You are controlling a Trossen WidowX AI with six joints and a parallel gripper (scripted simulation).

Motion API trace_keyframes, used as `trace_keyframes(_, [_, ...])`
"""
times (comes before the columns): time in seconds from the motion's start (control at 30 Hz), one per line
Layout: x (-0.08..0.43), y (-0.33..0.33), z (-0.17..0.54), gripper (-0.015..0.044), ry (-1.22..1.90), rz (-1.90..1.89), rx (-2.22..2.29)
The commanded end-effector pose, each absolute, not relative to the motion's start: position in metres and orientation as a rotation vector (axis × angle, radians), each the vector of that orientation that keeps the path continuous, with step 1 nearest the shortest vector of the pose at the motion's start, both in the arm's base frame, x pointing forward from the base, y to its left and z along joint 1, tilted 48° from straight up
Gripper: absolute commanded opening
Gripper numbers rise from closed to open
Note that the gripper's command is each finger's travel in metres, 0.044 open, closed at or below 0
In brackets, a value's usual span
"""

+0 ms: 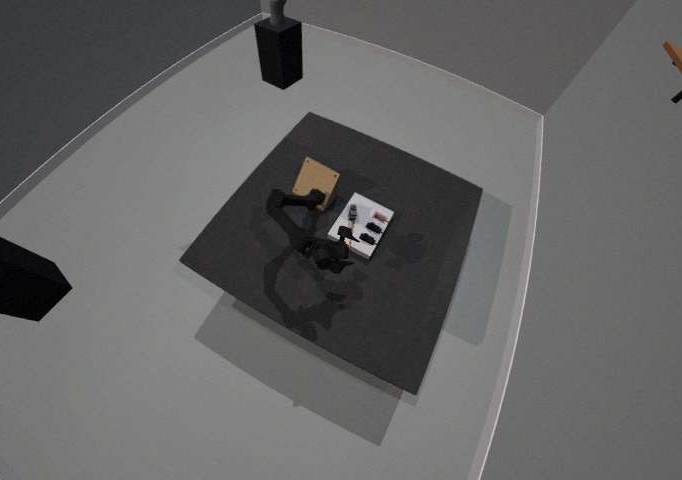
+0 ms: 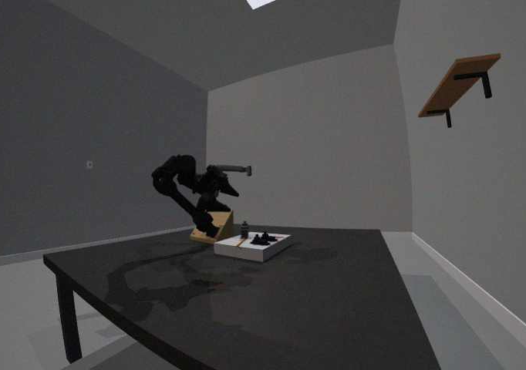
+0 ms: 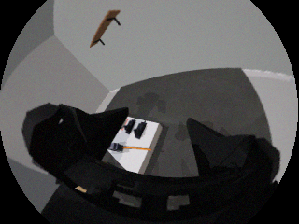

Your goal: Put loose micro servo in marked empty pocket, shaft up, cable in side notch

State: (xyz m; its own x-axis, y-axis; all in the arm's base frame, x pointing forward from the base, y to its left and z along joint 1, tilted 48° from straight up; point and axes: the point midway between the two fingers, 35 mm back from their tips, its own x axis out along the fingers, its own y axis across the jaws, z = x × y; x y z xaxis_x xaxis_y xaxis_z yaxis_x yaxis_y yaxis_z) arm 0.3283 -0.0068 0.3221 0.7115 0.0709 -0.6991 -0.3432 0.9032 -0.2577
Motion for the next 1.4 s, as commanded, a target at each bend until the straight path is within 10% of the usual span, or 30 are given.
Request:
trace_keyframes(0.0, [0.330, 0.001, 0.300, 0.0440, 0.837, 0.209, -0.298])
trace_keyframes(1.37, [0.243, 0.096, 0.106, 0.0440, 1.281, -0.881, 0.160])
